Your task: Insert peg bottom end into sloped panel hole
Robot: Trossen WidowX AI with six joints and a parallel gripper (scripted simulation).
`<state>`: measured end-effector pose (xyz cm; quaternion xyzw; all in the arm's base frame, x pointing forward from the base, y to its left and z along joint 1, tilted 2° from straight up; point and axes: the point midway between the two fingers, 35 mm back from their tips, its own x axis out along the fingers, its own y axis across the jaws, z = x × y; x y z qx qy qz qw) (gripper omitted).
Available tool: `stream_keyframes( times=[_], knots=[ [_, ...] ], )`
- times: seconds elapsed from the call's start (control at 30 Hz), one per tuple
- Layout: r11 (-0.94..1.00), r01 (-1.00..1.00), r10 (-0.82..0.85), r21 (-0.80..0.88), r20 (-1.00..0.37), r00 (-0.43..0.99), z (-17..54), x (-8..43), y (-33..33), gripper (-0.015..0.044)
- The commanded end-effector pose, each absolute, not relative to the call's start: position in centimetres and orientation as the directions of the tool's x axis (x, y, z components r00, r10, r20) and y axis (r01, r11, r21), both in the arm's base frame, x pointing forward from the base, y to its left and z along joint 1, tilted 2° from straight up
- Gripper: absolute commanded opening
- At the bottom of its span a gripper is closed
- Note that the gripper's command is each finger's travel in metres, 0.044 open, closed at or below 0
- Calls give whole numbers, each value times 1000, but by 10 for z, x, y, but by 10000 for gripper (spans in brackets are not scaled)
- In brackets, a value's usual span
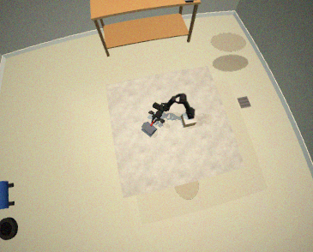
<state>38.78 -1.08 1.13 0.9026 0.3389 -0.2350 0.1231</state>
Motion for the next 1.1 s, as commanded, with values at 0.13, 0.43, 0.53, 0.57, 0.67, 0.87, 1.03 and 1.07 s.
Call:
stream_keyframes(
  times=[0.13, 0.43, 0.53, 0.57, 0.67, 0.87, 1.03, 1.07],
  knots=[
    [-740, 669, 554, 62, -508, 660, 9, 392, -7, 0],
    [-740, 669, 554, 62, -508, 660, 6, 396, -4, 0],
    [-740, 669, 554, 62, -507, 660, 5, 397, -4, 0],
    [-740, 669, 554, 62, -507, 660, 5, 397, -3, 0],
    [-740, 669, 554, 62, -507, 660, 5, 397, -3, 0],
    [-739, 671, 556, 62, -508, 658, 5, 396, -3, 0],
    [-739, 671, 556, 62, -508, 658, 5, 396, -3, 52],
    [-739, 671, 556, 62, -508, 658, 5, 396, -3, 79]
  ],
)
